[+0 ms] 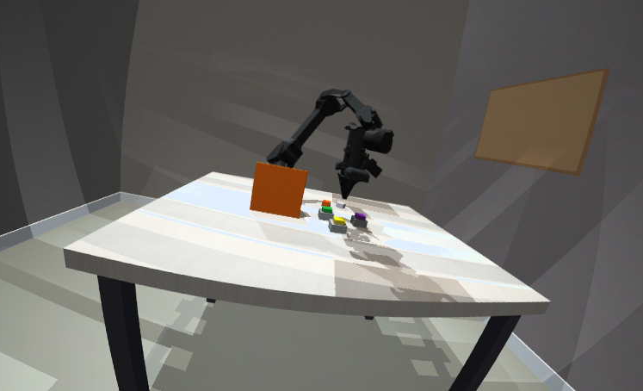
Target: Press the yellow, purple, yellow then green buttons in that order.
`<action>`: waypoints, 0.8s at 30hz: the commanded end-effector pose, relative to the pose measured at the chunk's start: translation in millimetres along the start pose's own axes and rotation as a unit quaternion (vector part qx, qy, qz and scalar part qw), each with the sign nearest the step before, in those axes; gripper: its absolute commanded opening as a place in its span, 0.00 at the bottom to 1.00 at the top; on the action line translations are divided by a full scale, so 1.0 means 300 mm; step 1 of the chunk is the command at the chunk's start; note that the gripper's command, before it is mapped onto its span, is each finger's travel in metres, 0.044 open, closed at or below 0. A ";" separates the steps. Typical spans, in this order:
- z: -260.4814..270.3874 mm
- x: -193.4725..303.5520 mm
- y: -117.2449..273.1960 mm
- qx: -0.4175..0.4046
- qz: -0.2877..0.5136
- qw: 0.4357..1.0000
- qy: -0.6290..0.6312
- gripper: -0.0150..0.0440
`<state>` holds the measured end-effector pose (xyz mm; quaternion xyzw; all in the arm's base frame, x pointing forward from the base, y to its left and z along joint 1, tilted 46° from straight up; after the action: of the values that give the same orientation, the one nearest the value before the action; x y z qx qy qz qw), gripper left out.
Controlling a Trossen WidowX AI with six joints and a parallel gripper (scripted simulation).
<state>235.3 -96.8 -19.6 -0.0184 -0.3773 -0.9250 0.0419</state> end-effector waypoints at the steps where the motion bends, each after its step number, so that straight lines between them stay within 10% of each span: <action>1: 0.003 0.003 0.075 0.003 0.000 1.000 0.003 0.29; 19: 0.335 -0.267 0.065 0.000 -0.002 1.000 0.004 0.29; 24: 0.337 -0.268 -0.124 -0.001 -0.002 1.000 0.005 0.29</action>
<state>318.1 -18.7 39.8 -0.0079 -0.3817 -0.9237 0.0324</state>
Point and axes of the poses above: the point midway between the two fingers, 35 mm back from their tips, its own y axis back along the fingers, its own z axis across the jaws, x = y × z, the point moved 4 cm from there along y, back along the fingers, and after that the axes turned 8 degrees about -y, right-handed, at the moved point
